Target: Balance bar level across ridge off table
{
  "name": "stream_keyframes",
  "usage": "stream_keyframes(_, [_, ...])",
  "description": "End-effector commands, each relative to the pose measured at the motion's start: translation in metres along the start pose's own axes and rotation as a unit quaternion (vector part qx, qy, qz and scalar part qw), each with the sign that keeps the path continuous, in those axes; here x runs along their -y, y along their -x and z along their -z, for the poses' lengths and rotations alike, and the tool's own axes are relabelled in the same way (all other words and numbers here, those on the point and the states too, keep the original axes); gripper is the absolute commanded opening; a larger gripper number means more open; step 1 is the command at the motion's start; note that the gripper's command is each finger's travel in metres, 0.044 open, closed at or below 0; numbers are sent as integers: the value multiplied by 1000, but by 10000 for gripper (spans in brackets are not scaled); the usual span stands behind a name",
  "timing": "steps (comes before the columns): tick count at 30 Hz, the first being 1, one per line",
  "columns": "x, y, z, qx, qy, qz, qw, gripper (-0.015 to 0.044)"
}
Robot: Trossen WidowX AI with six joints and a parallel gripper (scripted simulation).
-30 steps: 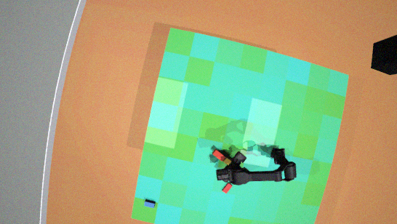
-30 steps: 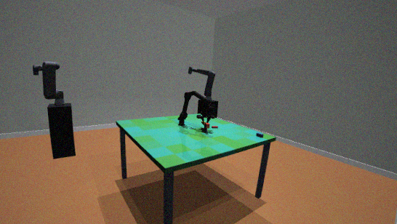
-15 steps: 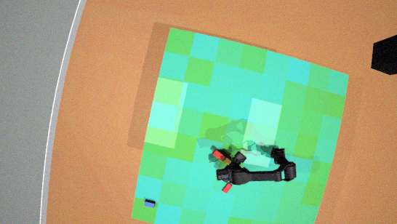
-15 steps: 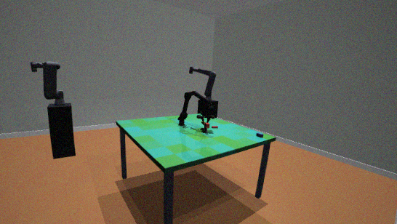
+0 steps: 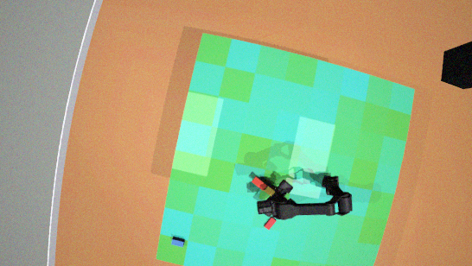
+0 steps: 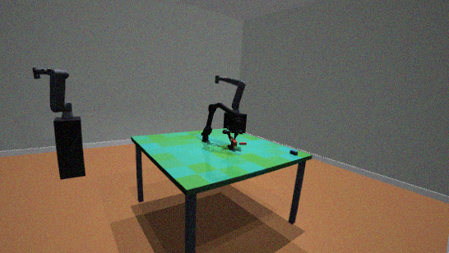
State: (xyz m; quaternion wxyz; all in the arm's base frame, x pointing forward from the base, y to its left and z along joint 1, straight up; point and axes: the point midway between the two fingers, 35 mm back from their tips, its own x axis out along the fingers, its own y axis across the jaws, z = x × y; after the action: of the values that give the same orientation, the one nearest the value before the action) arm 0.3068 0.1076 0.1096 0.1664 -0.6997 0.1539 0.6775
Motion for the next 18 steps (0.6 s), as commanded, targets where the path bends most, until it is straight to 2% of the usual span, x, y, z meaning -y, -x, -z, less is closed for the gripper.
stream_keyframes(1, [0, 0, 0, 0, 0, 0, 1000, 172])
stream_keyframes(18, [0, 0, 0, 0, 0, 0, 1000, 185])
